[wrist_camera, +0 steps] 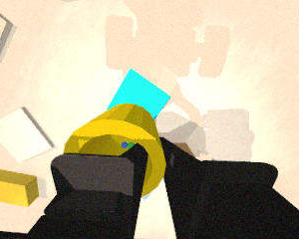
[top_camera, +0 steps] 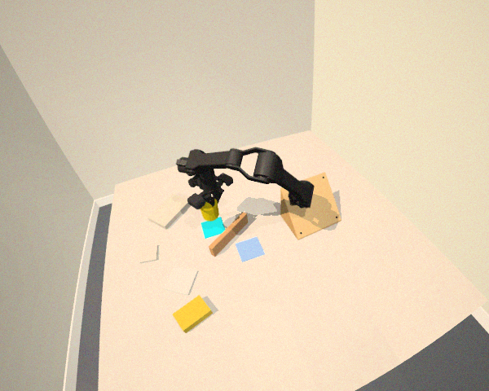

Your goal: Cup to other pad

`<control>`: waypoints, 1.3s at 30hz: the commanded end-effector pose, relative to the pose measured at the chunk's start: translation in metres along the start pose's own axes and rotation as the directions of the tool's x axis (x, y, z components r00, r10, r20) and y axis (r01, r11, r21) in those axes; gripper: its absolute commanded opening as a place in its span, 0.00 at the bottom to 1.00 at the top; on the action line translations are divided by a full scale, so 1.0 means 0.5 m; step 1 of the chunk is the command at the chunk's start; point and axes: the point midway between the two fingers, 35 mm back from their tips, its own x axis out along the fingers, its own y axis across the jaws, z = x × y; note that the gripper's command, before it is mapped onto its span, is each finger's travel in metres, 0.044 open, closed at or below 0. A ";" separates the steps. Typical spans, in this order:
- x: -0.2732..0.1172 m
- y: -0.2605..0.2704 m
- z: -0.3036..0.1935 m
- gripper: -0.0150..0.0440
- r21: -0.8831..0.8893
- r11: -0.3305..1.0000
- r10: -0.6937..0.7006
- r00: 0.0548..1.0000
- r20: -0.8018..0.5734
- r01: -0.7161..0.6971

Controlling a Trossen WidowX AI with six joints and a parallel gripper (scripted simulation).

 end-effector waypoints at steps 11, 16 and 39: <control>0.013 -0.006 0.032 0.25 0.000 1.000 -0.006 1.000 -0.005 0.006; 0.030 -0.005 0.033 0.25 0.000 1.000 -0.006 1.000 -0.005 0.006; 0.116 -0.004 0.036 0.25 -0.001 1.000 -0.005 1.000 -0.006 0.005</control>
